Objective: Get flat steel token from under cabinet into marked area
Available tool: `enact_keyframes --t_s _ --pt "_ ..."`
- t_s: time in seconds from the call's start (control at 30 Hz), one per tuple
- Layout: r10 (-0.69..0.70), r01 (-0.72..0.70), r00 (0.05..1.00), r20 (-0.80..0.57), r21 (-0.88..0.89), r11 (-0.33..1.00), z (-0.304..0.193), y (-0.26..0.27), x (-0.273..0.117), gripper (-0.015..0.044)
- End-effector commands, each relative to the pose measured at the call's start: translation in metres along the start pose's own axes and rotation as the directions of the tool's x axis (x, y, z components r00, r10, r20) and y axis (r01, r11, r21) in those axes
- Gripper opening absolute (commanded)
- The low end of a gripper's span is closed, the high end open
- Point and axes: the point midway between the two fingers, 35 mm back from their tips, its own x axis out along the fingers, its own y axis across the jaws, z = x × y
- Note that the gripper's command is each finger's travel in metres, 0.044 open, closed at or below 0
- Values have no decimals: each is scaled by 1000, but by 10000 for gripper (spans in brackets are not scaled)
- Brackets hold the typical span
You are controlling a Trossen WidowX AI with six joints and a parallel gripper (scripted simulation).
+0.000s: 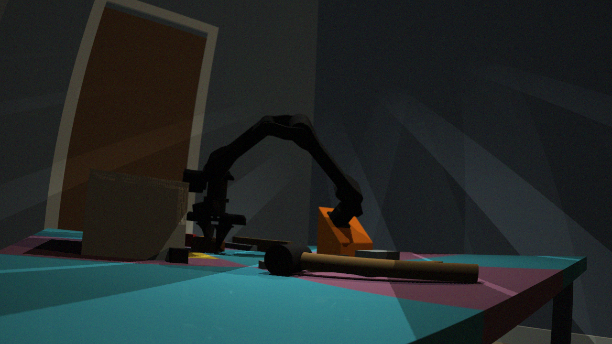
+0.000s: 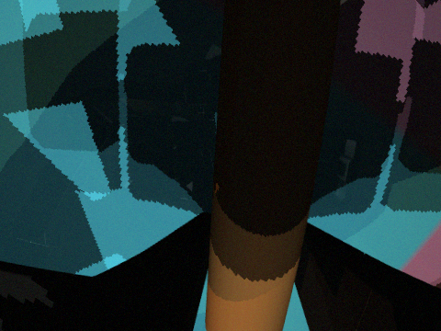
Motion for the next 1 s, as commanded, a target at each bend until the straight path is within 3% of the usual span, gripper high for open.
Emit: enact_keyframes --t_s 0.0,0.97 --pt "6 -6 1000 2 -4 1000 1 7 1 0" --pt "8 -8 1000 2 -3 1000 1 32 1 0"
